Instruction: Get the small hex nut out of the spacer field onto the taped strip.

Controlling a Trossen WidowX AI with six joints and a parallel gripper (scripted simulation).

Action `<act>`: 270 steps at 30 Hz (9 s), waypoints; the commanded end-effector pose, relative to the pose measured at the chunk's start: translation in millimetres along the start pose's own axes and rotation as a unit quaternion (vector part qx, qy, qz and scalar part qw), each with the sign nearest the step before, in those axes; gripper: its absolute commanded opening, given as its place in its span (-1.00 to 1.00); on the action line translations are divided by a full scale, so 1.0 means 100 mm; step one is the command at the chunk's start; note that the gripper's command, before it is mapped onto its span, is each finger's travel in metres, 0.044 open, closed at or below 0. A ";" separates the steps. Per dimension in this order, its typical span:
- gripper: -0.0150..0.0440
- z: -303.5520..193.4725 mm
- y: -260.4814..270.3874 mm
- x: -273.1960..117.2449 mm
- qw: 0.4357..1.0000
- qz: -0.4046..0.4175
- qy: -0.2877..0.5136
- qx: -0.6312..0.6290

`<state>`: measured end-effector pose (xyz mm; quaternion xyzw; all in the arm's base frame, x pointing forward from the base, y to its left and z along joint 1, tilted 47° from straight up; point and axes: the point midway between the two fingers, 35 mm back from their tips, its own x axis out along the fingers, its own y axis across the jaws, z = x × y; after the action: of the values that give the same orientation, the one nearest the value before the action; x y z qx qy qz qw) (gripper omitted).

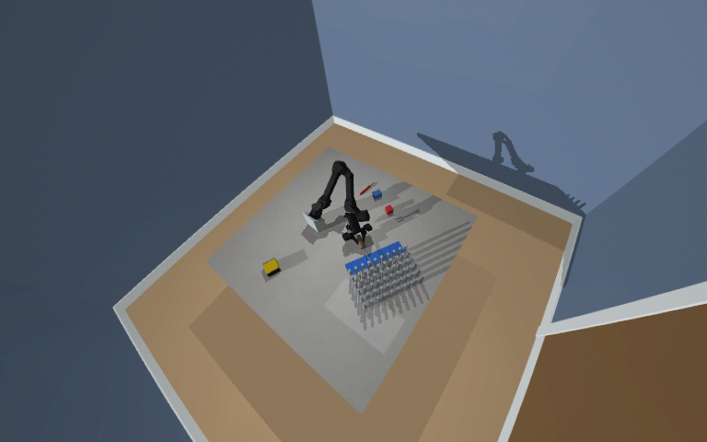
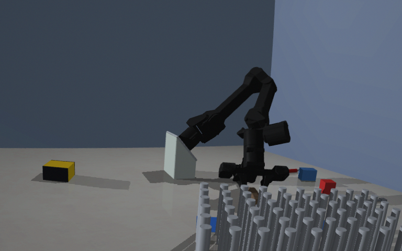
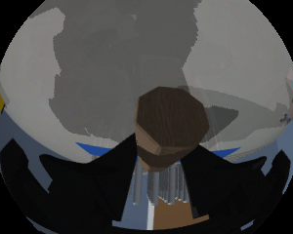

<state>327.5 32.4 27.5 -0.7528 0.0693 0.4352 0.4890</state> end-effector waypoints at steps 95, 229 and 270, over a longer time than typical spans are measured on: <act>-0.49 0.41 0.01 -0.28 1.000 0.002 0.002 0.002; -0.49 -1.32 0.83 -1.32 0.988 0.097 0.018 0.123; -0.49 -2.09 2.82 -0.86 0.960 0.163 0.017 0.225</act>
<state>254.0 -293.3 -57.4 -0.6112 0.2880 0.4705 0.5675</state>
